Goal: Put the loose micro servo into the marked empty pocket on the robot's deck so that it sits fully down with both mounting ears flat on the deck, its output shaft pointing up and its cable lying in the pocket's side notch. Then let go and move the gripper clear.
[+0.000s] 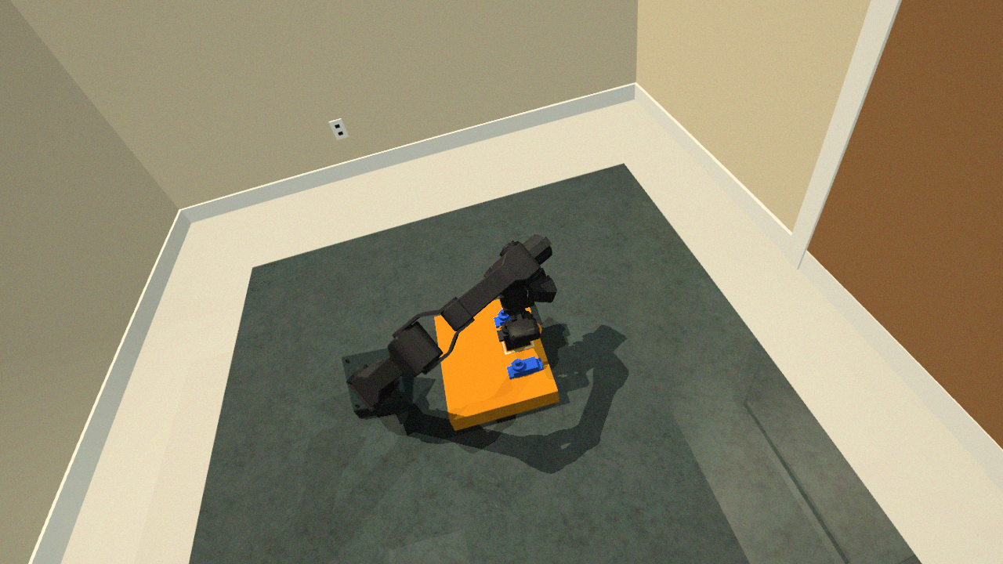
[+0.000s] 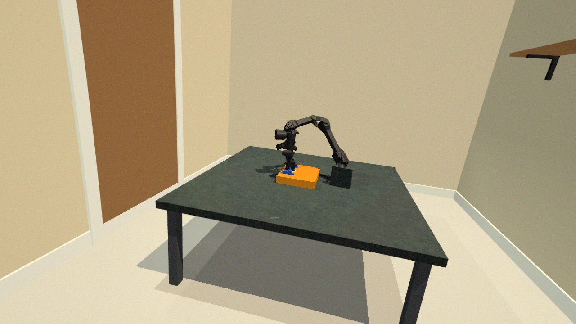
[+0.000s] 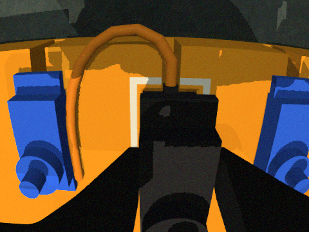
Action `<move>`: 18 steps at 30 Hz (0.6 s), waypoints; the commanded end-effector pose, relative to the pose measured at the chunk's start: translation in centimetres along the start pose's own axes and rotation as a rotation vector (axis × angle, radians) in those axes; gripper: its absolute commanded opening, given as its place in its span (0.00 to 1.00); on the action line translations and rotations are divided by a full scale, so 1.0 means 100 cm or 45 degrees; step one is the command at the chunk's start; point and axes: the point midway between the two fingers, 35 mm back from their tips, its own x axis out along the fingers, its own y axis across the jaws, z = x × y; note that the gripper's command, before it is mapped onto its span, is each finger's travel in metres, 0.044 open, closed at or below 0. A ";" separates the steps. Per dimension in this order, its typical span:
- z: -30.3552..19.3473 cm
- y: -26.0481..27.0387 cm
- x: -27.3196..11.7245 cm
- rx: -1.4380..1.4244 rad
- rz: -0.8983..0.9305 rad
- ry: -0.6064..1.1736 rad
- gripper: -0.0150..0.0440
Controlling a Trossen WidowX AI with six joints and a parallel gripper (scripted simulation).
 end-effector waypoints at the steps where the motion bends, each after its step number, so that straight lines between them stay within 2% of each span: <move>1: 0.000 0.000 0.004 -0.006 -0.003 -0.003 0.25; 18: 0.000 0.000 0.019 -0.006 -0.004 -0.003 0.25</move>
